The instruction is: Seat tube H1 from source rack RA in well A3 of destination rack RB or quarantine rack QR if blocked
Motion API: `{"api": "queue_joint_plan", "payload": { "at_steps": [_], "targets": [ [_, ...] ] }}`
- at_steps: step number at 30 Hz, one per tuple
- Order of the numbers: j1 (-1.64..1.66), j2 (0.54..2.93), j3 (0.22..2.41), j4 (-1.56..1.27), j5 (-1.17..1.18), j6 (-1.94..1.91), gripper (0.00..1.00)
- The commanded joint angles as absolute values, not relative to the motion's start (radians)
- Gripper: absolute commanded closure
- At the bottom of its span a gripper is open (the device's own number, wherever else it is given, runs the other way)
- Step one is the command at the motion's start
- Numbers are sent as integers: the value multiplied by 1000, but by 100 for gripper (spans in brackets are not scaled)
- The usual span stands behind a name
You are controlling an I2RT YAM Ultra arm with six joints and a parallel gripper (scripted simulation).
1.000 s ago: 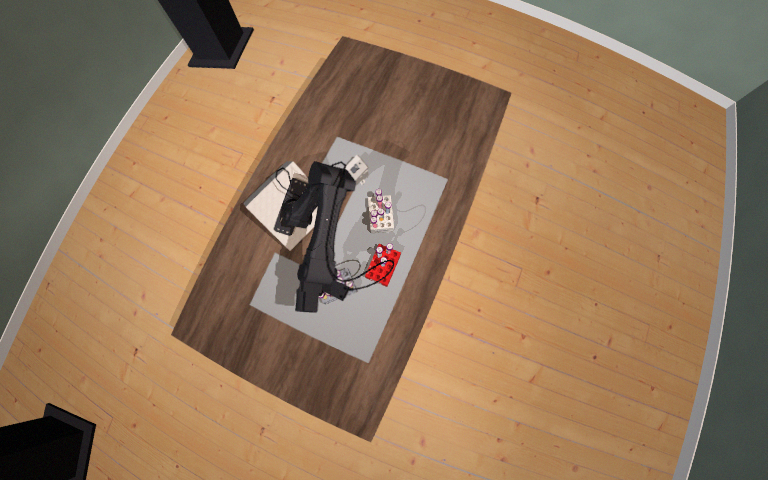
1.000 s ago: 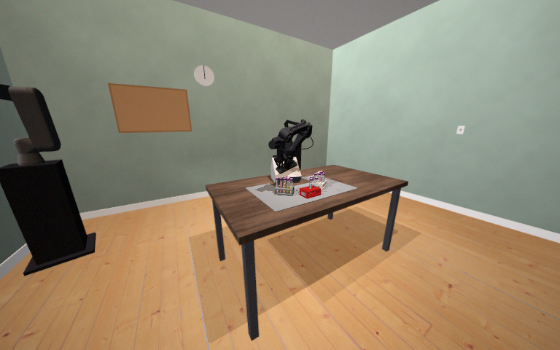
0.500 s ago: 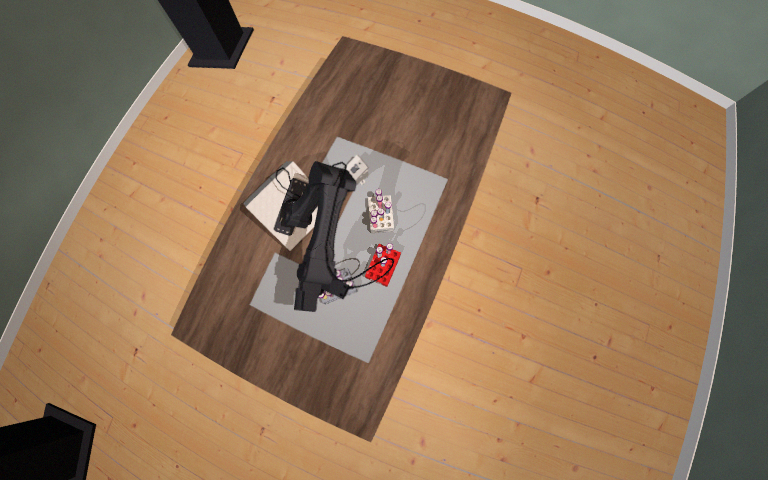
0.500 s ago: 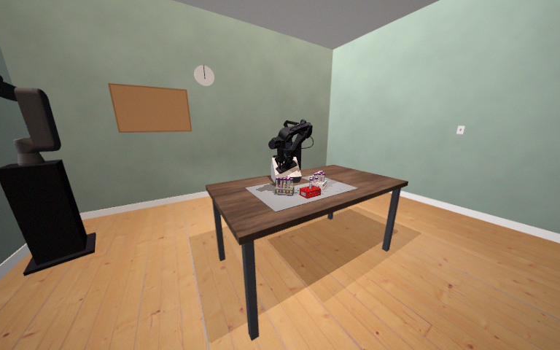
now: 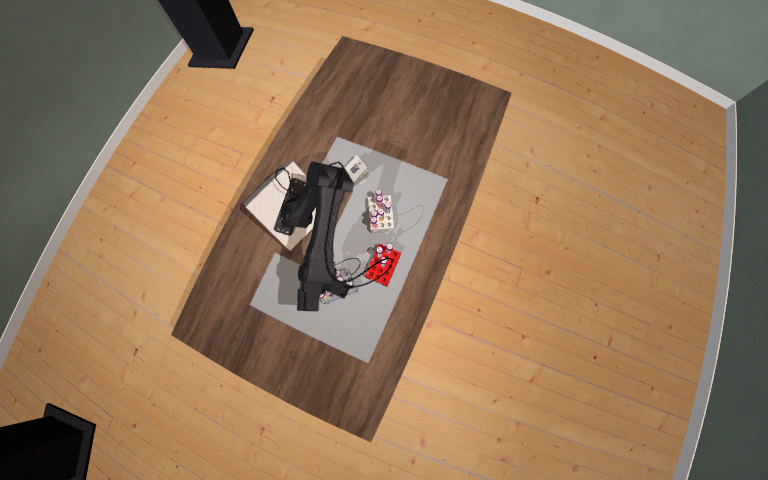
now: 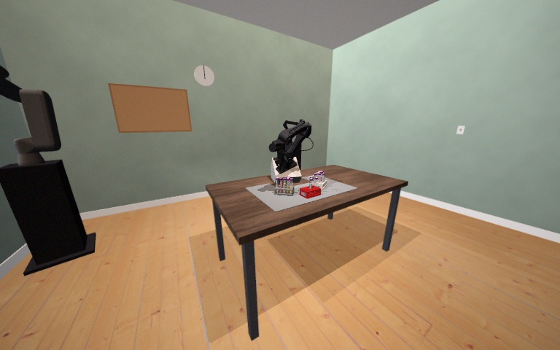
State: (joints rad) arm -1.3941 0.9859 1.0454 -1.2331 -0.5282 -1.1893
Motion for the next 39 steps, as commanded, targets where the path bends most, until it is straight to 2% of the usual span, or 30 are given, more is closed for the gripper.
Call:
{"api": "queue_joint_plan", "payload": {
  "at_steps": [1,8,20,39],
  "targets": [
    [-1373,961,1028,-1173,-517,-1148,70],
    [-1345,997,1041,-1124,-503,-1118,70],
    [-1282,1005,934,-1011,-474,-1055,70],
    [-1267,973,909,-985,-472,-1039,70]
  ]
}}
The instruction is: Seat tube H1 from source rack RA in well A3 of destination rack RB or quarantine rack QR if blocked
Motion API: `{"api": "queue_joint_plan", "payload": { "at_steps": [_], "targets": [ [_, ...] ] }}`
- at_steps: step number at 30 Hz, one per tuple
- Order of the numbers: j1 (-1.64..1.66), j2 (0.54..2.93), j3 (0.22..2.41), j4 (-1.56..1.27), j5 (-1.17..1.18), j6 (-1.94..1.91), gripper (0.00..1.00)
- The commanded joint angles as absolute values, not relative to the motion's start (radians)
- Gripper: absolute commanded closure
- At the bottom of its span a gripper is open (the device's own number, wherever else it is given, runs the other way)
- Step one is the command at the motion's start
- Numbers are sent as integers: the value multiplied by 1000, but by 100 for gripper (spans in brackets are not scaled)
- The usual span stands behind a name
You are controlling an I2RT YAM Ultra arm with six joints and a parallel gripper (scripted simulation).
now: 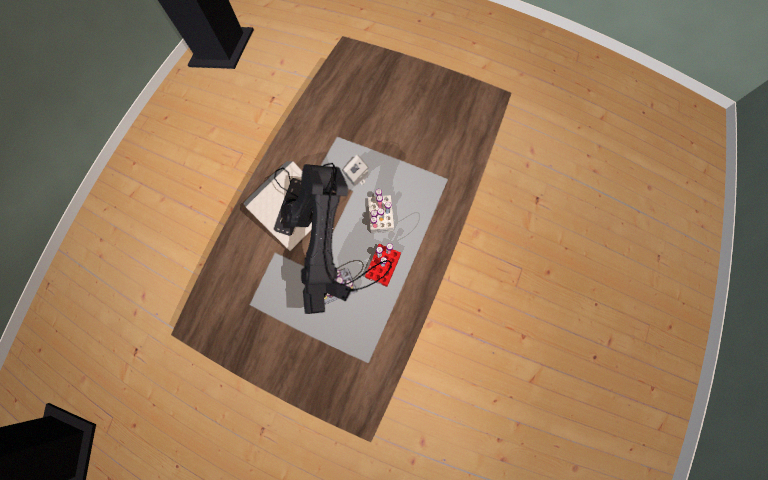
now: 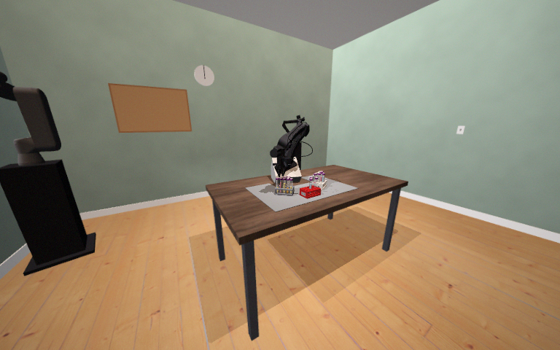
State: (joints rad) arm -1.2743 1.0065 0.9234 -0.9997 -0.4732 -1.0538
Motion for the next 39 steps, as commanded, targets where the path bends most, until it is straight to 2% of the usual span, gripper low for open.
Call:
{"api": "queue_joint_plan", "payload": {
  "at_steps": [1,39],
  "targets": [
    [-1267,973,909,-985,-472,-1039,70],
    [-1237,977,912,-928,-458,-1004,70]
  ]
}}
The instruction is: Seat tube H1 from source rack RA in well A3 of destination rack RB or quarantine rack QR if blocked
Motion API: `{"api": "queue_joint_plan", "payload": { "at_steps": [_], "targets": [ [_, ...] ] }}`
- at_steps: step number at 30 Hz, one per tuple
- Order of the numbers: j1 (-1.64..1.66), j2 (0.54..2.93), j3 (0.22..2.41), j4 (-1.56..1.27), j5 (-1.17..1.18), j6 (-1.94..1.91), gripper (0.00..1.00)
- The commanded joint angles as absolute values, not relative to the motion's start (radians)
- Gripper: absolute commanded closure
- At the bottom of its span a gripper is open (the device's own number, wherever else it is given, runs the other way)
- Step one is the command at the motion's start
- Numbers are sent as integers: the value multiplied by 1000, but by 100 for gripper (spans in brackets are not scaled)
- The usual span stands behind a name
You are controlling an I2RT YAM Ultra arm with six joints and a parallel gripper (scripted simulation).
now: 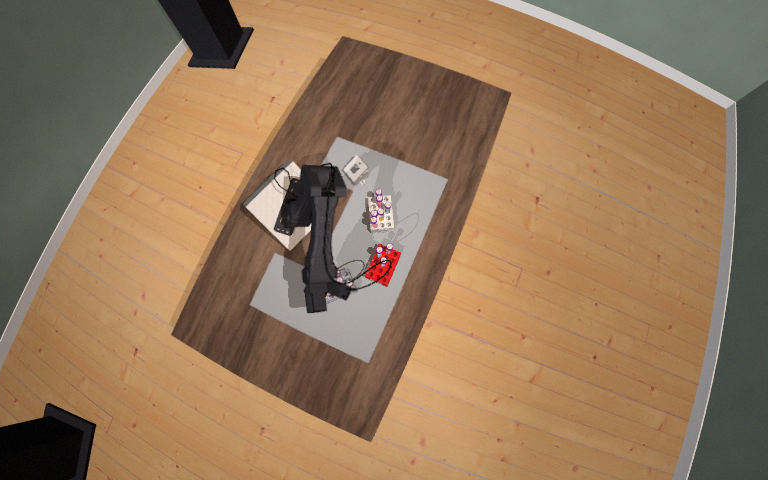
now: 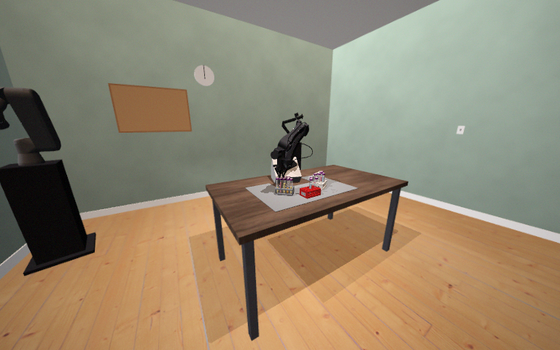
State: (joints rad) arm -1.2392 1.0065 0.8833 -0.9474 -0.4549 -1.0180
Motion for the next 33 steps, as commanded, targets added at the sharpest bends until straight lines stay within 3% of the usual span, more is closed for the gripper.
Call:
{"api": "queue_joint_plan", "payload": {
  "at_steps": [1,6,7,33],
  "targets": [
    [-1237,978,912,-928,-458,-1004,70],
    [-1239,978,911,-929,-458,-1004,70],
    [-1239,978,911,-931,-458,-1004,100],
    [-1238,978,911,-931,-460,-1004,100]
  ]
}}
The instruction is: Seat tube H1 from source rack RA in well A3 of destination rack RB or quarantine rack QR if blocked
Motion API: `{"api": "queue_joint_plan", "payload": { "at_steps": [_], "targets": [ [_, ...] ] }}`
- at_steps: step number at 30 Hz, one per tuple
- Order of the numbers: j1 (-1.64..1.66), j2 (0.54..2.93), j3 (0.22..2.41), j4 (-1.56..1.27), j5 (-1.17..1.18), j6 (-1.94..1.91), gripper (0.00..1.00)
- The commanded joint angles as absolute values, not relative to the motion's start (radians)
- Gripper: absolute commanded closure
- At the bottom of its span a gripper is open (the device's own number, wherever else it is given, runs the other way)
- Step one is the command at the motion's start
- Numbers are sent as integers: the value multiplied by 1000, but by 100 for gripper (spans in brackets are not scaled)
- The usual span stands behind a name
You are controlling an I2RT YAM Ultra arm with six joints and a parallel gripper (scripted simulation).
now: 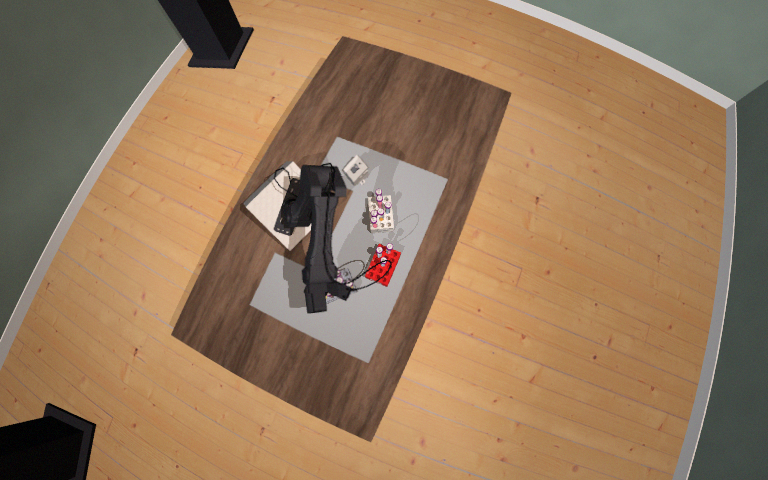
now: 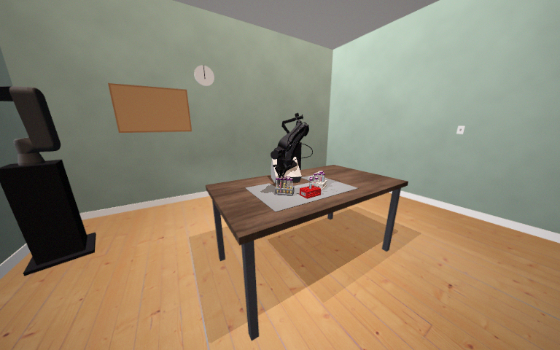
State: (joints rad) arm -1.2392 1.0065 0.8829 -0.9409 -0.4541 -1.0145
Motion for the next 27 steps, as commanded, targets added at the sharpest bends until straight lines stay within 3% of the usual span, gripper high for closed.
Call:
{"api": "queue_joint_plan", "payload": {
  "at_steps": [1,27],
  "targets": [
    [-1238,978,911,-931,-460,-1004,100],
    [-1298,958,979,-1060,-486,-1065,100]
  ]
}}
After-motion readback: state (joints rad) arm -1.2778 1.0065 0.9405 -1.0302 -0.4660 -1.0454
